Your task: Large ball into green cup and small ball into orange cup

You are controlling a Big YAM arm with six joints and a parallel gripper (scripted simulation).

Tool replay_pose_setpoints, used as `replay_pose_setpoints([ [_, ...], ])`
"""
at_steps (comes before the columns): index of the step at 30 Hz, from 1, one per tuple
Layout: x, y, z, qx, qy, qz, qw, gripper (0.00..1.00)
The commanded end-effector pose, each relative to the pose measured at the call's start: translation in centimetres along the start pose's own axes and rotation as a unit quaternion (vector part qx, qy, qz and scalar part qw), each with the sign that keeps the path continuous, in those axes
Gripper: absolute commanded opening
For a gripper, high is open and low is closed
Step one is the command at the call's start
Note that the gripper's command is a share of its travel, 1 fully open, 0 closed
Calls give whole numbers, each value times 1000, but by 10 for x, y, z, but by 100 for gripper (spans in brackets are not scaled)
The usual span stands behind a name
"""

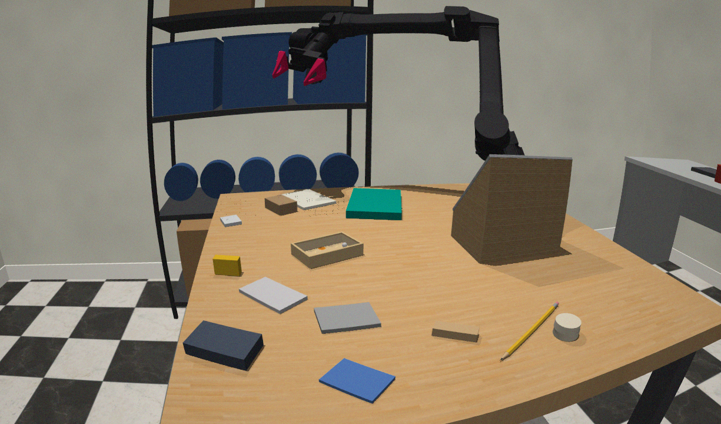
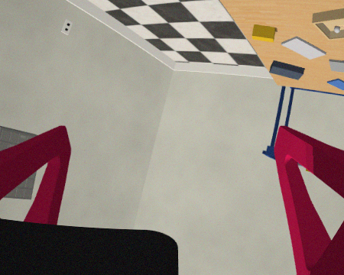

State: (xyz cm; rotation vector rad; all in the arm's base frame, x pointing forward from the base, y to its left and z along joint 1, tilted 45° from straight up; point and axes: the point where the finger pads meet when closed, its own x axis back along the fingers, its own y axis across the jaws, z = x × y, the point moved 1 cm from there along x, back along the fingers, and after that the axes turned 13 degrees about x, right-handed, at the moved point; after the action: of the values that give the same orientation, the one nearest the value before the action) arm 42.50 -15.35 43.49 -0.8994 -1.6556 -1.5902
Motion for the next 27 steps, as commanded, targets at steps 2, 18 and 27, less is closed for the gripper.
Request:
replay_pose_setpoints([
  [2, 4, 2, 2, 2, -1, -4, 1000, 100],
  [18, 14, 10, 3, 9, -5, -18, 1000, 100],
  [27, -91, -16, 23, 189, -14, 84, 978, 100],
])
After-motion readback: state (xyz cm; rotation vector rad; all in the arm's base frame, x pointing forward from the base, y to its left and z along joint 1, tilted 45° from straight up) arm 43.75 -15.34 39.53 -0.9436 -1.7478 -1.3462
